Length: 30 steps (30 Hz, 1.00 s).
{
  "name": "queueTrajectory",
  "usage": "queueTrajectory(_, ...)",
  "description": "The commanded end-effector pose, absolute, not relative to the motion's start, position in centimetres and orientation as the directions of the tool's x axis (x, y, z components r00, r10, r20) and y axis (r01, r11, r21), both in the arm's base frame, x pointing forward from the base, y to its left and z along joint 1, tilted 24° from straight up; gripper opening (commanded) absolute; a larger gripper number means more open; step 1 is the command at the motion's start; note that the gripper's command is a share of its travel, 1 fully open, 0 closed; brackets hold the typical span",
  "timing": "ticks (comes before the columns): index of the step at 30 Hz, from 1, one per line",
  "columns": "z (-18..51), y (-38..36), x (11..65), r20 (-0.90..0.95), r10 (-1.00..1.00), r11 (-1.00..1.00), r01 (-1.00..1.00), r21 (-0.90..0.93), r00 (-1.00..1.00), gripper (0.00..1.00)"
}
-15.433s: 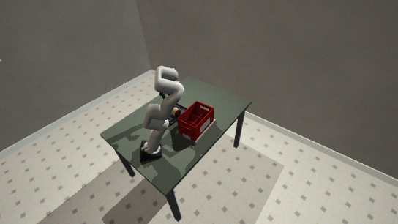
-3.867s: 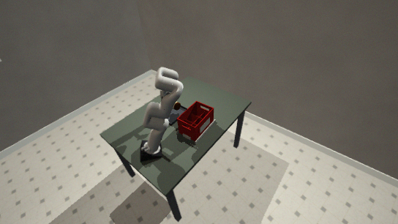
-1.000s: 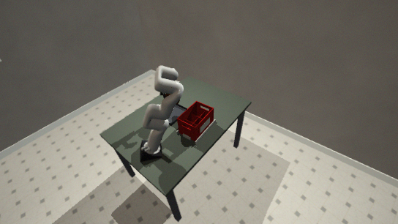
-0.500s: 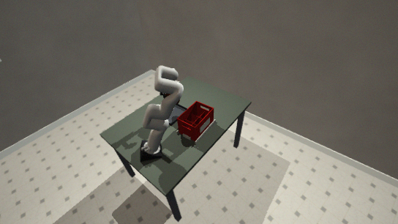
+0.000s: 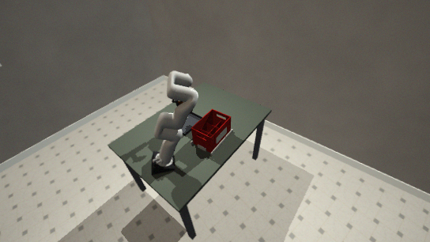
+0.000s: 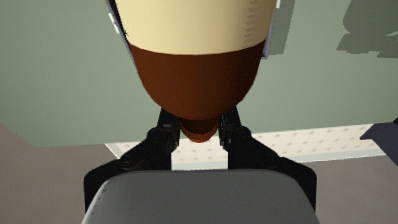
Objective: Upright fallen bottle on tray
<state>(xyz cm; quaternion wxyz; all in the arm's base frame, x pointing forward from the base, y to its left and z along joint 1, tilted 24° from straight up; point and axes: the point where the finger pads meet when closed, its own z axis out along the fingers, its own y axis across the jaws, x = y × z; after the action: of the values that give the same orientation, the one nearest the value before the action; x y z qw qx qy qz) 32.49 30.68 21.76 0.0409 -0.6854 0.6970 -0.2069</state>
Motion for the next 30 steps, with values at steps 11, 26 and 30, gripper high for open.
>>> queueTrajectory(11, 21.92, 30.79, 32.52, 0.19, -0.971, 0.066, -0.928, -0.367, -0.144, 0.0)
queueTrajectory(26, 21.92, 30.79, 32.52, 0.187, -0.97, 0.075, -0.927, -0.368, -0.152, 0.0)
queueTrajectory(30, 21.92, 30.79, 32.52, 0.182, -0.969, 0.088, -0.925, -0.371, -0.165, 0.0)
